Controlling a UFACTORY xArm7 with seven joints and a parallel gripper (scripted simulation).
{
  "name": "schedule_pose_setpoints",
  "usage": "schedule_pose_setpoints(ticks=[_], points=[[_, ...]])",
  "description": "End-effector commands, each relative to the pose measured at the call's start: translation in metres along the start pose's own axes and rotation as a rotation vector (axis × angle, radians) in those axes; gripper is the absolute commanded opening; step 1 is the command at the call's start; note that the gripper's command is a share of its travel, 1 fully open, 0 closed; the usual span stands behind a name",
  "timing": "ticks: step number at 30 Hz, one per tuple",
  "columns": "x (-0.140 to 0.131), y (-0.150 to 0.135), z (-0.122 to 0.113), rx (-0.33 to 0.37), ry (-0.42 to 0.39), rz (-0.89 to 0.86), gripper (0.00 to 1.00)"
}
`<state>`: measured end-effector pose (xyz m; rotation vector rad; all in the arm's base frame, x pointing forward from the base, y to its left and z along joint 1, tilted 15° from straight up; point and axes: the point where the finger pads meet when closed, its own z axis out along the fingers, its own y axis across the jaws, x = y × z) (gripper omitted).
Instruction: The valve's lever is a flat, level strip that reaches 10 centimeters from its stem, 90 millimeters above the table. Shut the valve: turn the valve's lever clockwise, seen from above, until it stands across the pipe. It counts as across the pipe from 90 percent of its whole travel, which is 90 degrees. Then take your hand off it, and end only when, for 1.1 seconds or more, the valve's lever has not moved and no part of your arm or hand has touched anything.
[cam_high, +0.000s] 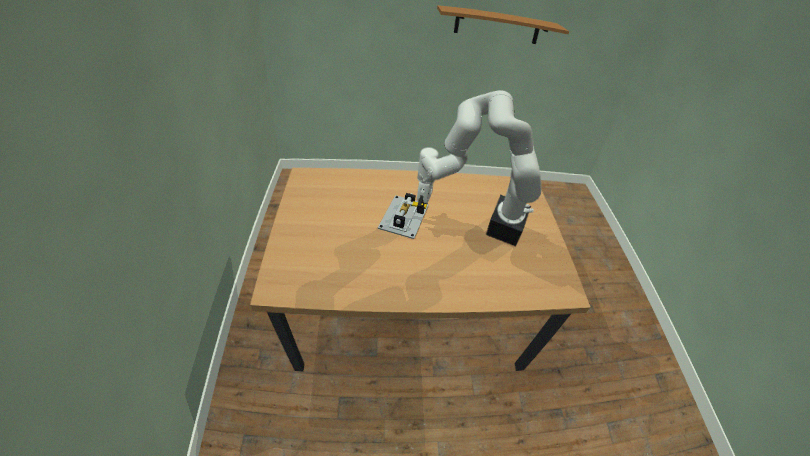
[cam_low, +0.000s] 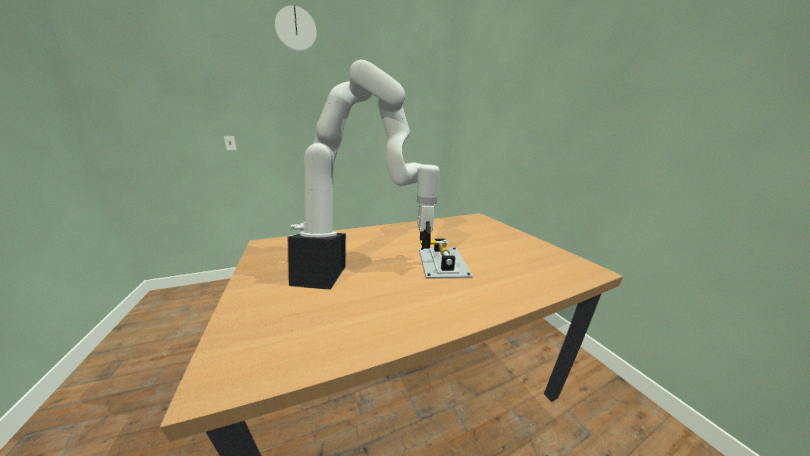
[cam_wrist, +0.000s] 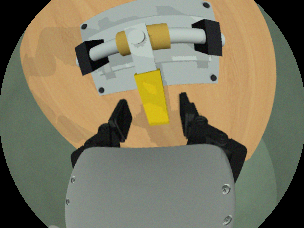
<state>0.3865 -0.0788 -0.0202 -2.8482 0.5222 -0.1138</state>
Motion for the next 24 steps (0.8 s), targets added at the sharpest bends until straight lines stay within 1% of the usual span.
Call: schedule_pose_setpoints(ticks=[1, 10, 15, 24], points=[[0.001, 0.0, -0.001, 0.0, 0.004, 0.0, 0.68], [0.001, 0.0, -0.007, 0.0, 0.004, 0.0, 0.68], [0.001, 0.0, -0.018, 0.0, 0.004, 0.0, 0.68], [0.001, 0.0, -0.018, 0.0, 0.004, 0.0, 0.68]])
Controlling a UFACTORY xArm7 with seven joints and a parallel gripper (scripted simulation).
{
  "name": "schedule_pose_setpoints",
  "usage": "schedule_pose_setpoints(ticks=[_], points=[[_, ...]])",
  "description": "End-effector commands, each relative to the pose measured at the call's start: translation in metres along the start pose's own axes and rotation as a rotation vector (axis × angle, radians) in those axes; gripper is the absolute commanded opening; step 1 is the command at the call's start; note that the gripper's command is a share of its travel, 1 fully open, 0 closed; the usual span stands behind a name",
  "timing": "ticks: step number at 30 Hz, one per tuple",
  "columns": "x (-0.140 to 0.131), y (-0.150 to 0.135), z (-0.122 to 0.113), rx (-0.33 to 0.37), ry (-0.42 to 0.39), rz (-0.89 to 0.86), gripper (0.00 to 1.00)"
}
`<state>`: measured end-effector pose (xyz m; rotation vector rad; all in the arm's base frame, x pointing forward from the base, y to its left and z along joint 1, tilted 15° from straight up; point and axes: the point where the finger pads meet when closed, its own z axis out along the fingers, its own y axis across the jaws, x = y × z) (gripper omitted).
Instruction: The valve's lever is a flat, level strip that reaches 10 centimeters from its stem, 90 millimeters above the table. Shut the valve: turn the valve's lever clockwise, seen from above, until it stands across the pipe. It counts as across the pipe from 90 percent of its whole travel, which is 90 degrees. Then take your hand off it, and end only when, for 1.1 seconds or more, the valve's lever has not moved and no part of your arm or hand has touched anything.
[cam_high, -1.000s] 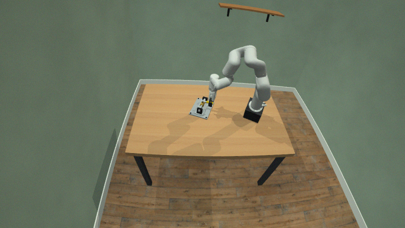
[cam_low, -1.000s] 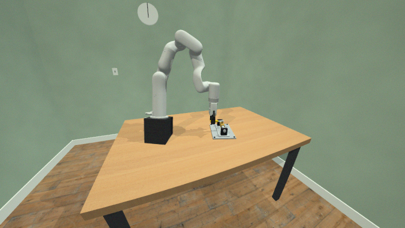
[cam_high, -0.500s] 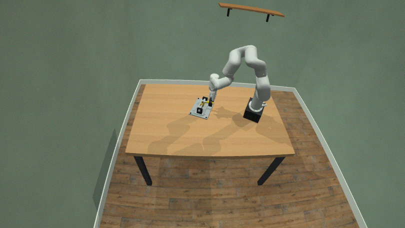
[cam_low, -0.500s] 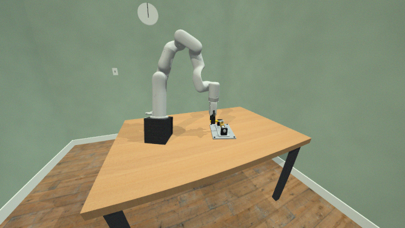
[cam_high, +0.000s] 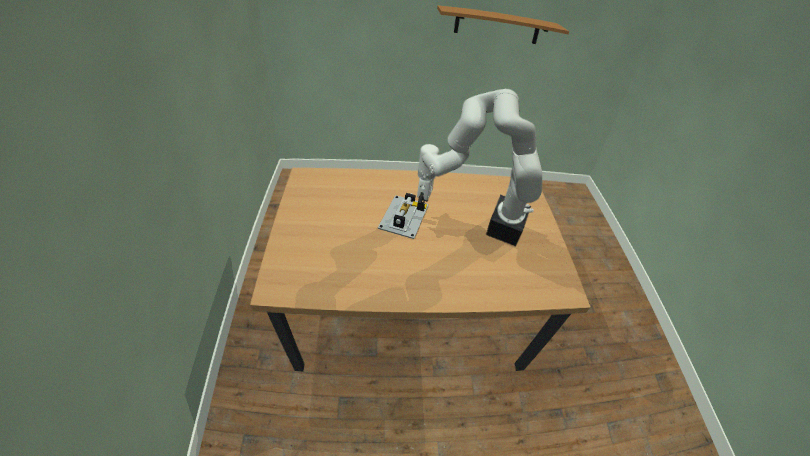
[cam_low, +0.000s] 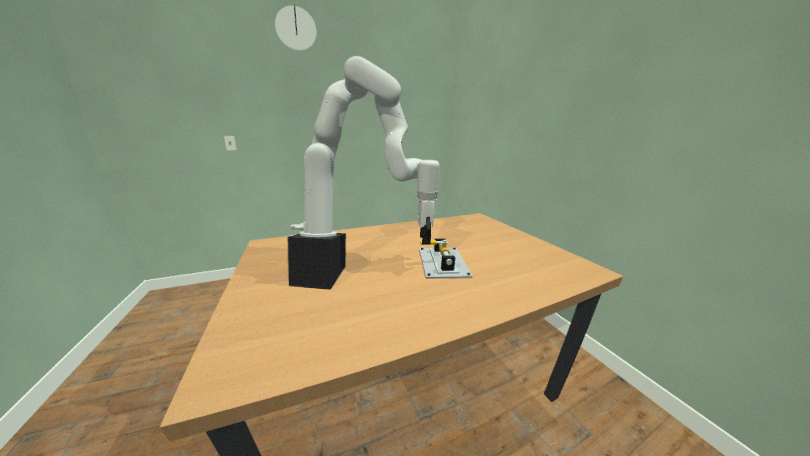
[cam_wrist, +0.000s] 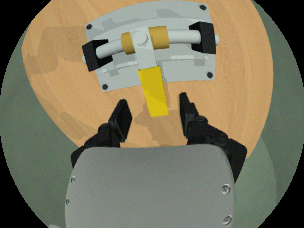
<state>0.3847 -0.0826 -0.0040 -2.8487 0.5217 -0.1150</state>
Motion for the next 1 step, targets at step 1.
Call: schedule_pose_setpoints(ticks=[1], points=[[0.0012, 0.0003, -0.0011, 0.0, 0.003, 0.001, 0.68]])
